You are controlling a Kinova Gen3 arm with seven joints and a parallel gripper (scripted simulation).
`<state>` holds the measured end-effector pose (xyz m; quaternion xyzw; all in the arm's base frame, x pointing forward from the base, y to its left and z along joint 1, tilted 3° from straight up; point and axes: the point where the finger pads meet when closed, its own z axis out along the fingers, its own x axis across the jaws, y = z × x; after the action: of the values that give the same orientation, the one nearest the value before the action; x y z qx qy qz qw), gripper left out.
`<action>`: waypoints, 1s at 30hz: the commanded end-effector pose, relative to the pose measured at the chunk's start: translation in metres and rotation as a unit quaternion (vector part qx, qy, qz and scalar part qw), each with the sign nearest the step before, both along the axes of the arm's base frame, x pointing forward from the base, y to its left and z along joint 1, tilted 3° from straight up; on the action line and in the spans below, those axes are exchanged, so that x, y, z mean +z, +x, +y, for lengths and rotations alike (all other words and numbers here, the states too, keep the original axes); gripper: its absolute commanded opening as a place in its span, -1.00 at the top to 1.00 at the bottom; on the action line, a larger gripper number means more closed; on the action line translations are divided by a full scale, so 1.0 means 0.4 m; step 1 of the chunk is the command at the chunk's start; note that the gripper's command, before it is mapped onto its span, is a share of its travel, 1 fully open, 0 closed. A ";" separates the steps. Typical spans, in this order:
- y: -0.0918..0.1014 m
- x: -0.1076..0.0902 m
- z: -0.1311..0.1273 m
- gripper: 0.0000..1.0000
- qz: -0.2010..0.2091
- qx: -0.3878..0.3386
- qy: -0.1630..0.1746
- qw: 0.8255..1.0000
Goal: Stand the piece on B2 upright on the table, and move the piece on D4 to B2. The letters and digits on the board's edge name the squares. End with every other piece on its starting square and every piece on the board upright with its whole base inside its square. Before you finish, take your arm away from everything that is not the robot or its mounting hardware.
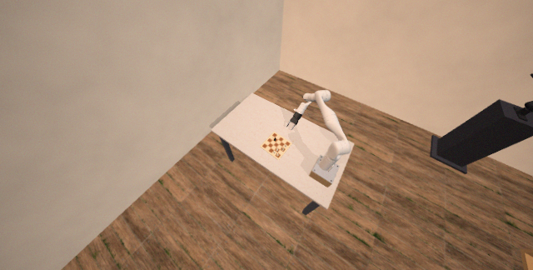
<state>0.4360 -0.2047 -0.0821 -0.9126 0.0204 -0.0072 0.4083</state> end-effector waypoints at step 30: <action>0.002 0.016 -0.001 -1.00 -0.001 0.000 -0.001 1.000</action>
<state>0.4355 -0.2042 -0.0805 -0.9123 0.0209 -0.0064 0.4090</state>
